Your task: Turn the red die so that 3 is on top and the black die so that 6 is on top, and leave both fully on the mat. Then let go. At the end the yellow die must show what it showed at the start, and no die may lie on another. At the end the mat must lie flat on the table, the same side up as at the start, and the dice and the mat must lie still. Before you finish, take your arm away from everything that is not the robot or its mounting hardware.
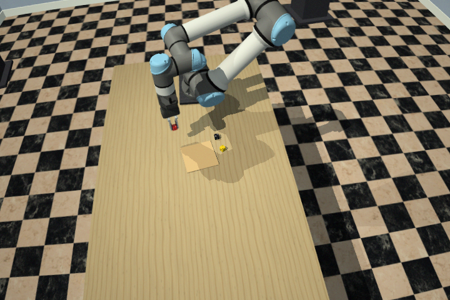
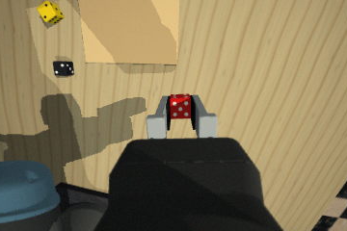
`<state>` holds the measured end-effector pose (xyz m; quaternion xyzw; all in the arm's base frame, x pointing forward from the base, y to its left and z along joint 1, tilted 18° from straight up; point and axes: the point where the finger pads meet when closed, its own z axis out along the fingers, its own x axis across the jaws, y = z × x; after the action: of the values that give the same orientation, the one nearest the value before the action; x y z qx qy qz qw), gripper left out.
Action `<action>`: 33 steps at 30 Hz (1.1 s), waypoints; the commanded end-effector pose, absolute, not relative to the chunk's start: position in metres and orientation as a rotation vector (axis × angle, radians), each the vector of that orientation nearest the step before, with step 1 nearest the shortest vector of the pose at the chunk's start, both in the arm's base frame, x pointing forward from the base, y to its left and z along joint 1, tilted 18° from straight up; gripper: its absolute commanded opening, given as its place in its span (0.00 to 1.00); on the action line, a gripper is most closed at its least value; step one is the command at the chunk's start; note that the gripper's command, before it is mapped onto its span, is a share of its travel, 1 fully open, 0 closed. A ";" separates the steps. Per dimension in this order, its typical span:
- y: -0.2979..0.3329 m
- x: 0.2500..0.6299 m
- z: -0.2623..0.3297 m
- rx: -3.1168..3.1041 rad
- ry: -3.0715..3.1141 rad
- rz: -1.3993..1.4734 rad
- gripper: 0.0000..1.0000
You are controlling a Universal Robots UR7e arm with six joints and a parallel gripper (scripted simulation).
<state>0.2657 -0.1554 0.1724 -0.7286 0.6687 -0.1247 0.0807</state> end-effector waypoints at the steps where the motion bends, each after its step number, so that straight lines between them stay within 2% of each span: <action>1: -0.151 0.272 0.177 -2.302 1.885 -0.380 0.40; 33: -0.094 0.319 0.188 -2.984 0.819 -0.384 0.40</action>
<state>0.3107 -0.1020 0.1845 -0.9350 0.3323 -0.1217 0.0249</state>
